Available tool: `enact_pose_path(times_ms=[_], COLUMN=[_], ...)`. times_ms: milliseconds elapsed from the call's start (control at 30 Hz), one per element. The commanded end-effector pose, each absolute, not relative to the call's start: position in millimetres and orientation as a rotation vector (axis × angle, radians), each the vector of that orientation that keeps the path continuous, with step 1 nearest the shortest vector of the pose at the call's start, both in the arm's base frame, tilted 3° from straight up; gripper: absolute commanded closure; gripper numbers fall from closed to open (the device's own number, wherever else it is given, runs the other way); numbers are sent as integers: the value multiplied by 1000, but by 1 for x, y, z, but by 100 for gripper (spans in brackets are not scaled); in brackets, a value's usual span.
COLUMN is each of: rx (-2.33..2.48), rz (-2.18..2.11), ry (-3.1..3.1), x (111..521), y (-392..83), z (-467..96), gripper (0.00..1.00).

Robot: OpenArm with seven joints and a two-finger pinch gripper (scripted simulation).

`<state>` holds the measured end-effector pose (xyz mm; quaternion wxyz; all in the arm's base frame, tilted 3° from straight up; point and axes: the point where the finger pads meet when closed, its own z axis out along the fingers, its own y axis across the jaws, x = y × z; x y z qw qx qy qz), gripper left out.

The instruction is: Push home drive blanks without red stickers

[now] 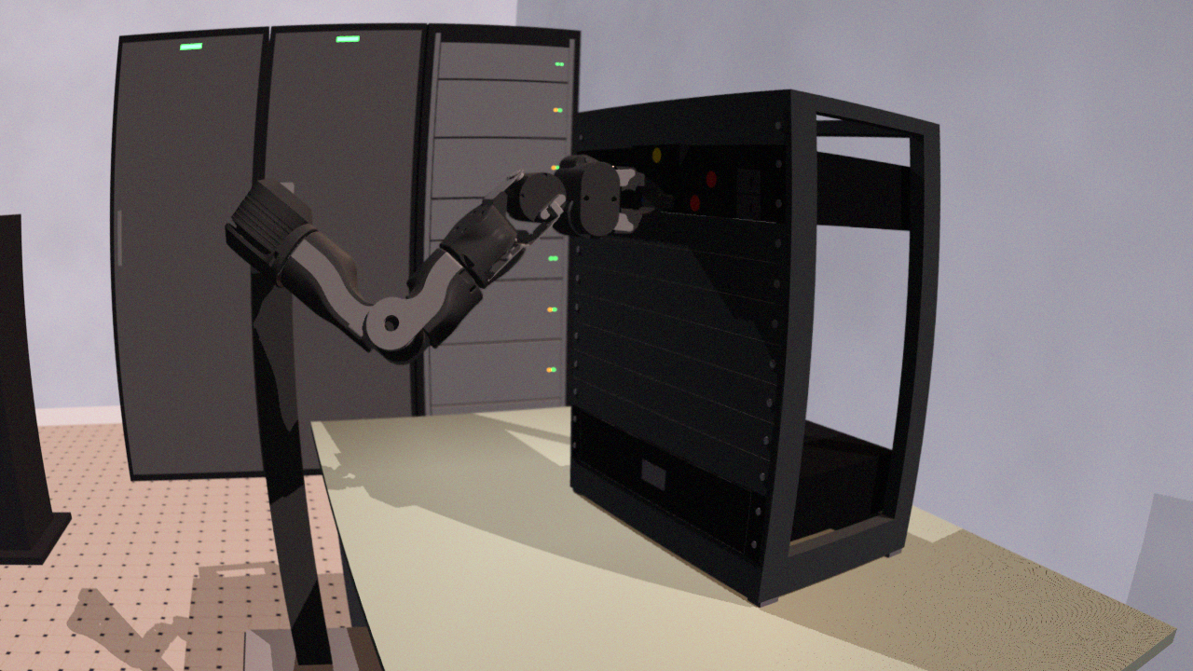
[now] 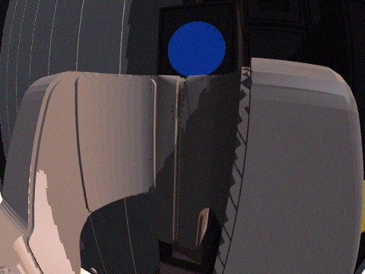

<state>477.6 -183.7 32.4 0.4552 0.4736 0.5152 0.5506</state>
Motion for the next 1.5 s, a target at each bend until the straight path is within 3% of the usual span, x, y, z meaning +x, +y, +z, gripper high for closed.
enact_pose_path(times_ms=[0,1467], rx=[1152,1152], rz=[1363,1363], ry=[1263,1262], x=[478,491], y=[-182,-180], z=[36,37], gripper=[100,100])
